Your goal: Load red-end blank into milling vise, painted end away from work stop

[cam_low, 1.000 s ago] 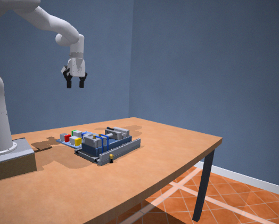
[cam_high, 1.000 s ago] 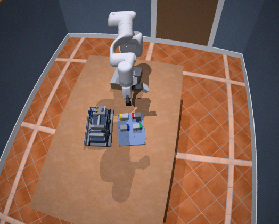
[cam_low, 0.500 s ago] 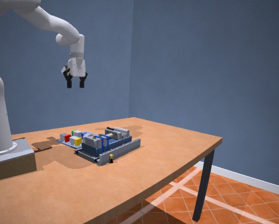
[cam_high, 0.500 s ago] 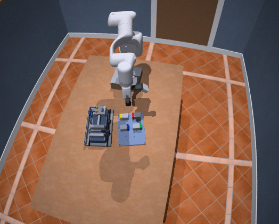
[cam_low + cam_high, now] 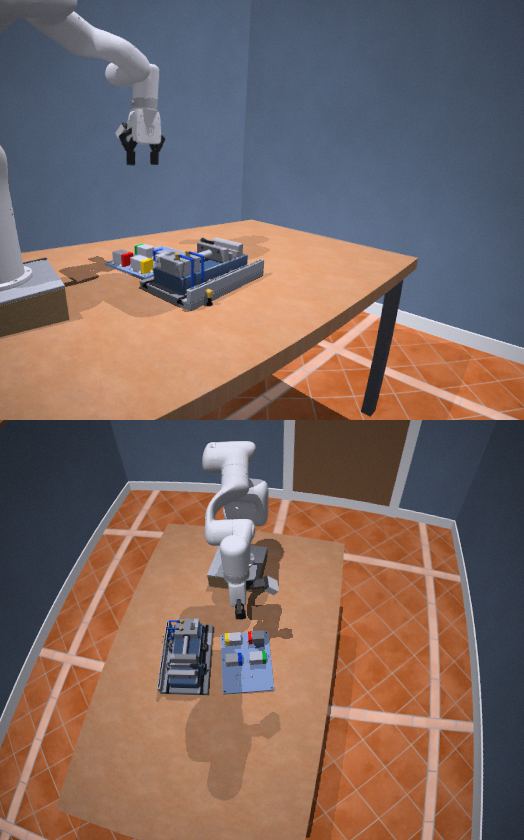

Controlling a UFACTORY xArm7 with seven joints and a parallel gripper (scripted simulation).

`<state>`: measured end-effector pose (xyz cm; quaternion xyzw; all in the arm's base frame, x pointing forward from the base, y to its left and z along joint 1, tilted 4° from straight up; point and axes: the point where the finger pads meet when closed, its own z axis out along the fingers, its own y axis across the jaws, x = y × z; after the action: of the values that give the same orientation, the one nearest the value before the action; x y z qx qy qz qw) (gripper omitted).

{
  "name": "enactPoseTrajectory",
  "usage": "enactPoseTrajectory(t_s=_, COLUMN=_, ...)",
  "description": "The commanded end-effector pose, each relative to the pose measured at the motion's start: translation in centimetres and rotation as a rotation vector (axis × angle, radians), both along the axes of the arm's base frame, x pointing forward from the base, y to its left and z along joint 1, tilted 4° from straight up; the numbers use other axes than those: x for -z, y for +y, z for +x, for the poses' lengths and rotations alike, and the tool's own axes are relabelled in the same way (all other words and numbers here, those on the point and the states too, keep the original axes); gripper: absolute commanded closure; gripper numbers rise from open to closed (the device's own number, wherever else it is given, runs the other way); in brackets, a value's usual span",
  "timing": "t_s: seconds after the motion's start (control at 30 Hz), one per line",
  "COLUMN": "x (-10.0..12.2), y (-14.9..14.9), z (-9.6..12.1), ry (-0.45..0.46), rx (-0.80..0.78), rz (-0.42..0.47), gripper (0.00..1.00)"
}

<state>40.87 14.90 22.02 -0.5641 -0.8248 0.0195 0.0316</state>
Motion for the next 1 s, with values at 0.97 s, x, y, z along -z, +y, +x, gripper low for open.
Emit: enactPoseTrajectory(t_s=0.97, x=-0.5, y=10.2, z=-3.5, ry=-0.004, rx=0.000, rz=0.002, gripper=0.00)
